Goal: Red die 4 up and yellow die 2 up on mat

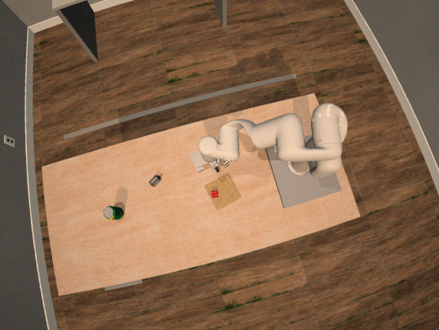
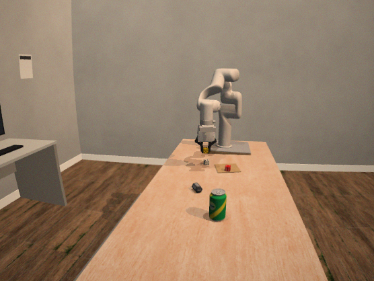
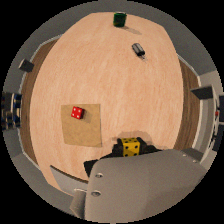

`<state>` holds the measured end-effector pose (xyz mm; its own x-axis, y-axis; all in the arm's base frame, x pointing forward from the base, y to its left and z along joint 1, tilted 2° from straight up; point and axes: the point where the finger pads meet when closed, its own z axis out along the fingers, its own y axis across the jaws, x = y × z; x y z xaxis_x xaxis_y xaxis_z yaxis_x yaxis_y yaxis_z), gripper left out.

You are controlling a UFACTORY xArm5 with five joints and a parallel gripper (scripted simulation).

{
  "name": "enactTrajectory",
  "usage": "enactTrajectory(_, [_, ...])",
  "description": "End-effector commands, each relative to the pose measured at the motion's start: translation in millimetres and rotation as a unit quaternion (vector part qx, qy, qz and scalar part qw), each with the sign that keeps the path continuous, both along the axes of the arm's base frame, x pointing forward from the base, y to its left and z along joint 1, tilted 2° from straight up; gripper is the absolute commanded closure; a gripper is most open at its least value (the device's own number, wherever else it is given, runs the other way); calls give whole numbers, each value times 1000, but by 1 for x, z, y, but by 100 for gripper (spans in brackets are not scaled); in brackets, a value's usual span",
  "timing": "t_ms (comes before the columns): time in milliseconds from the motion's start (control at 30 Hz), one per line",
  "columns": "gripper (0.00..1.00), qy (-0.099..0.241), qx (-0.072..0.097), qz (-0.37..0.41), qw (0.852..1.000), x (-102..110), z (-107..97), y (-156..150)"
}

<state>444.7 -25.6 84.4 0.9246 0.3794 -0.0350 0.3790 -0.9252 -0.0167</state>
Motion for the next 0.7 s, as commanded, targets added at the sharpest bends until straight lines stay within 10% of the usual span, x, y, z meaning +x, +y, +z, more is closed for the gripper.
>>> enactTrajectory(0, [73, -3, 2, 72, 997, 2, 1, 12])
enactTrajectory(667, [73, -4, 10, 367, 930, 1, 0, 63])
